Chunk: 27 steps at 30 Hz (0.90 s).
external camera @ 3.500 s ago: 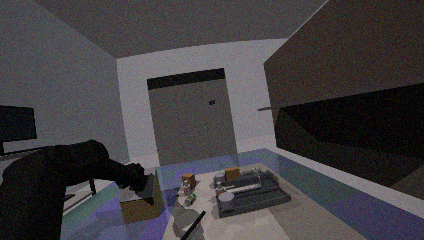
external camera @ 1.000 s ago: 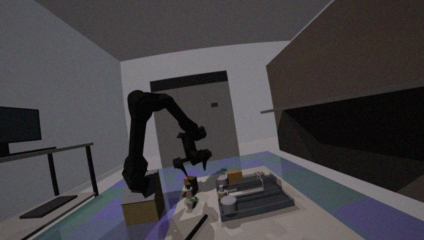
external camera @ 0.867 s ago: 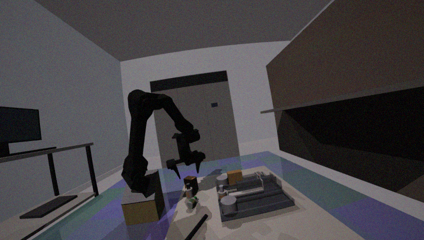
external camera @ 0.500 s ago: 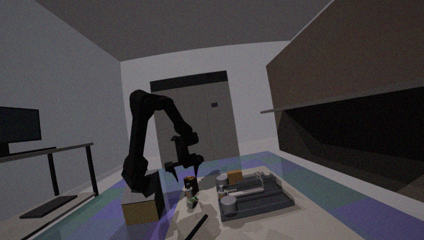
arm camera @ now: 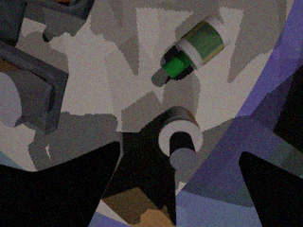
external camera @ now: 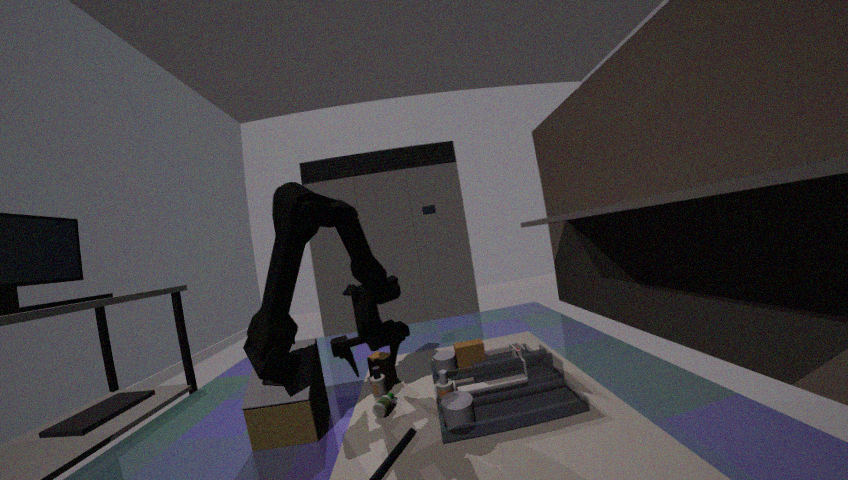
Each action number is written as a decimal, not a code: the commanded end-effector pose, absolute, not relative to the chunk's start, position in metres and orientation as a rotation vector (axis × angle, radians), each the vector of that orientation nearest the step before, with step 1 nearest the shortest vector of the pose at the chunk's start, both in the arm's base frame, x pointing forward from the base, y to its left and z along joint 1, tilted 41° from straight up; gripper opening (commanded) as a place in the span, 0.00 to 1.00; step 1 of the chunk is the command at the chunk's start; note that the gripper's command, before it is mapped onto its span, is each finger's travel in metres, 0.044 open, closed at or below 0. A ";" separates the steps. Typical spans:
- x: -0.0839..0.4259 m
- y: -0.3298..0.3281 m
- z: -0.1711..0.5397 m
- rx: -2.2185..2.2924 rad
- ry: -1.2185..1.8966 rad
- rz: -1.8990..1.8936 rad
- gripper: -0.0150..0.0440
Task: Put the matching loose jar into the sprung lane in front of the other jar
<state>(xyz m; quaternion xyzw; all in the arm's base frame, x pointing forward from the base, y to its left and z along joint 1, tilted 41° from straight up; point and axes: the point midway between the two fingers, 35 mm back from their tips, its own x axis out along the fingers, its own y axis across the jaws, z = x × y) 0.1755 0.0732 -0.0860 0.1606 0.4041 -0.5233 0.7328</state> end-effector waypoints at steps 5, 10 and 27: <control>0.177 0.064 -0.096 0.346 0.889 -1.149 1.00; 0.178 0.059 -0.102 0.346 0.889 -1.149 1.00; 0.179 0.051 -0.110 0.345 0.888 -1.150 0.64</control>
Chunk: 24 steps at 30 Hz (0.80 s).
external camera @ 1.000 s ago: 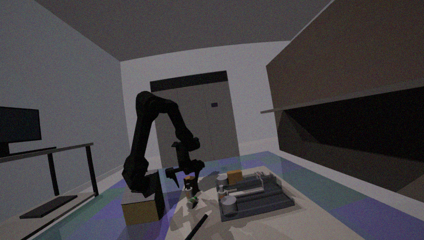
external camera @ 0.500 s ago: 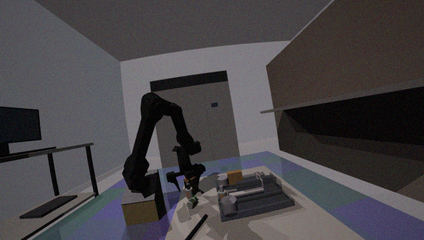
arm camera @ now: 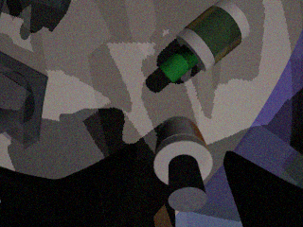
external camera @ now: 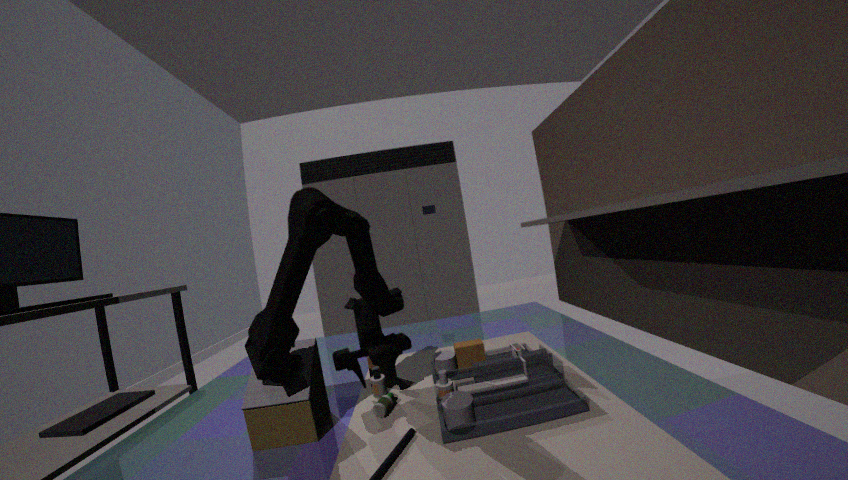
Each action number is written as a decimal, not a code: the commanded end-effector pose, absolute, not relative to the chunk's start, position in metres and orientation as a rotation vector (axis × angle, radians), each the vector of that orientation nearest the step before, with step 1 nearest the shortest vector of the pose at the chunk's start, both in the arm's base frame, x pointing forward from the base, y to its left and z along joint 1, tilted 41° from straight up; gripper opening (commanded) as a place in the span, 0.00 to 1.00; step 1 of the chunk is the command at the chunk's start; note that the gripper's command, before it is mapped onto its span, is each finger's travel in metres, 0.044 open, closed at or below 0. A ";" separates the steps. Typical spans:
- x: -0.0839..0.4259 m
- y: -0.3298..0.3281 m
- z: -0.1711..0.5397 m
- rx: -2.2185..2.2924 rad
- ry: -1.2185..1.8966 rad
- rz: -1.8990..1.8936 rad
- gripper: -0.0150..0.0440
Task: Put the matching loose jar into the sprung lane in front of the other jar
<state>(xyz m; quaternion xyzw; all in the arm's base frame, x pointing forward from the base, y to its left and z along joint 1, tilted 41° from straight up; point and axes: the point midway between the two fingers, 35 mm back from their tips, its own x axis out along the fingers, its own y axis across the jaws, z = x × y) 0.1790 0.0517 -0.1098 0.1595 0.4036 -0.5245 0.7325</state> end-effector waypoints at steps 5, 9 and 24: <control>0.179 0.051 -0.110 0.345 0.888 -1.150 0.45; 0.179 0.051 -0.110 0.345 0.888 -1.150 0.41; 0.172 0.099 -0.049 0.344 0.896 -1.147 0.25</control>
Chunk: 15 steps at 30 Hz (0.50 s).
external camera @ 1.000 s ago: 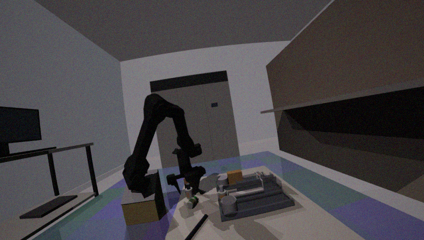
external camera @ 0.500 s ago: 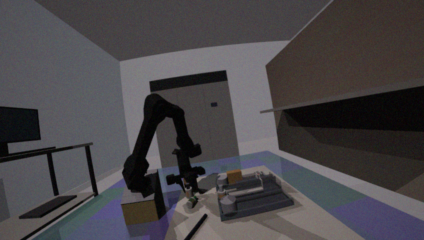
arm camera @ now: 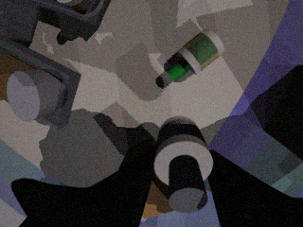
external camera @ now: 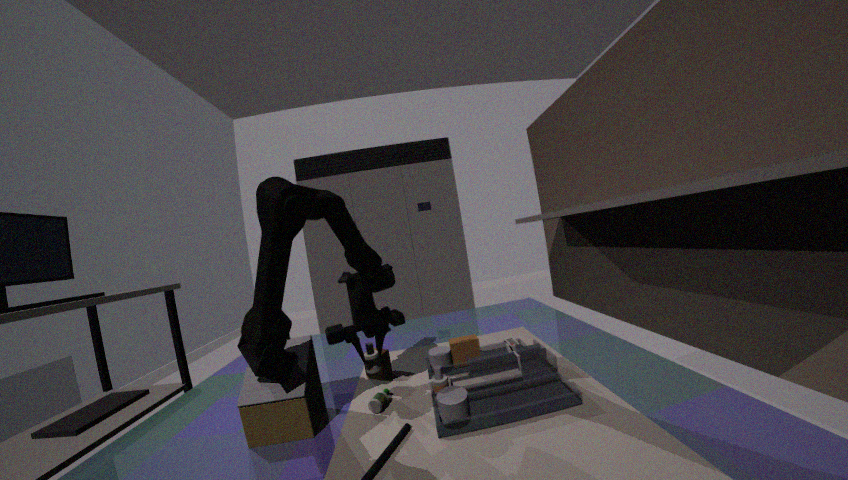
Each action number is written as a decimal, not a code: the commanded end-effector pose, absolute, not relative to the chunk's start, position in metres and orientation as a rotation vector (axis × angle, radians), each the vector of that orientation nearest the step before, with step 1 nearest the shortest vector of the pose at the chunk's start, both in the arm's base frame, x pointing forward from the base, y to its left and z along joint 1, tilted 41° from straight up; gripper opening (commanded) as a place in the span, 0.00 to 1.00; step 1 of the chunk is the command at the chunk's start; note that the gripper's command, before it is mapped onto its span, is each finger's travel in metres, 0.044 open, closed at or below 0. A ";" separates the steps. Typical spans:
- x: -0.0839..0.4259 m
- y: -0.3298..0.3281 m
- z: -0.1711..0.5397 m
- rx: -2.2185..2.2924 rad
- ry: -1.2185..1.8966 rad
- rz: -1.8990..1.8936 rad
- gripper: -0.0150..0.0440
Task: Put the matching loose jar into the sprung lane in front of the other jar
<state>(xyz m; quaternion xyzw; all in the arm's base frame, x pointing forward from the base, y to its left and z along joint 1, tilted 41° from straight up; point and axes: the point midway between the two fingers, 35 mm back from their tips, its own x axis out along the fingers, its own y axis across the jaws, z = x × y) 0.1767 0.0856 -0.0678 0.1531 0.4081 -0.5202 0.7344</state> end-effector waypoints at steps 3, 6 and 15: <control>0.167 0.108 -0.031 0.346 0.894 -1.148 0.25; 0.164 0.112 -0.023 0.346 0.892 -1.149 0.25; 0.176 0.110 -0.023 0.264 0.955 -1.093 0.25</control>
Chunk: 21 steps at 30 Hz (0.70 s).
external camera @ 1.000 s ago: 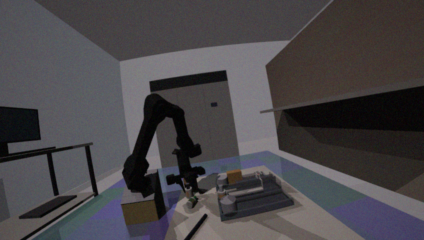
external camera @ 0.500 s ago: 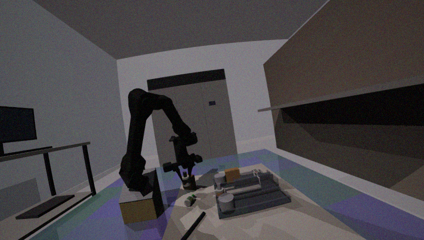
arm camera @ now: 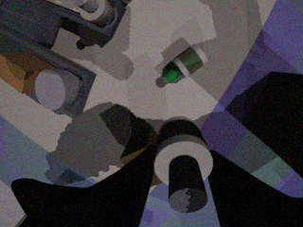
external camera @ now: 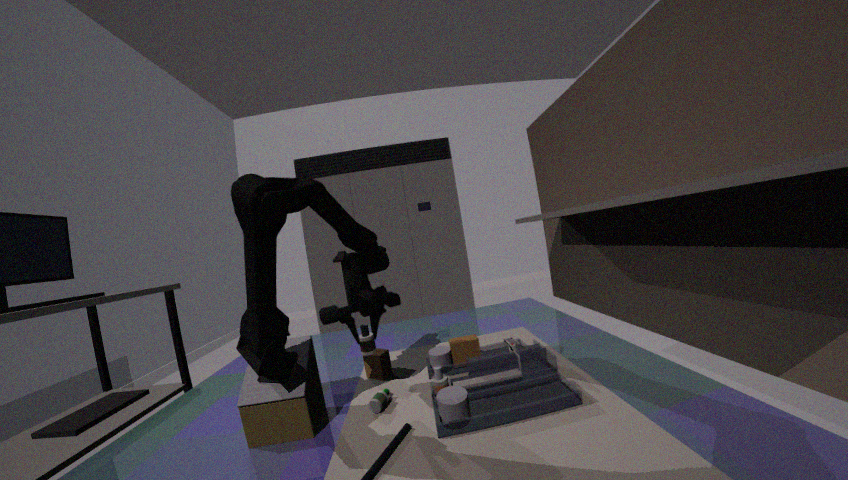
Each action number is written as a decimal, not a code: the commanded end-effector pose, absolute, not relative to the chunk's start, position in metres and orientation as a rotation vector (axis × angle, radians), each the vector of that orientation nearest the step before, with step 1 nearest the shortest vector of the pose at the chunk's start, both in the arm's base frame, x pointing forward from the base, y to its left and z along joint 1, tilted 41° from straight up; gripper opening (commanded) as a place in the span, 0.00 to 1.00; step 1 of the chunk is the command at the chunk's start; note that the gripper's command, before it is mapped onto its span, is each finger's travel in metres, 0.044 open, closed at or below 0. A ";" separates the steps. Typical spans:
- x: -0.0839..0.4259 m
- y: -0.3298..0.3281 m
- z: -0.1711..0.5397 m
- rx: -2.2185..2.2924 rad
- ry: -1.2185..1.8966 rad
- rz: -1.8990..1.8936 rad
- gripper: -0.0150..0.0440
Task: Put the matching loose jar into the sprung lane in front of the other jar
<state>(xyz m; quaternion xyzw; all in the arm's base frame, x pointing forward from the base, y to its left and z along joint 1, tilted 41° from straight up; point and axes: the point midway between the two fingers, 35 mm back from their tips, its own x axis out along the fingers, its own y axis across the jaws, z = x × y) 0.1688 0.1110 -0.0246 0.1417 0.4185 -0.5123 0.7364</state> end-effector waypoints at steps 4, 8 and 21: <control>0.187 0.108 -0.022 0.190 1.008 -1.041 0.25; 0.198 0.104 -0.021 0.115 1.057 -0.987 0.25; 0.233 0.089 -0.018 -0.132 1.195 -0.809 0.25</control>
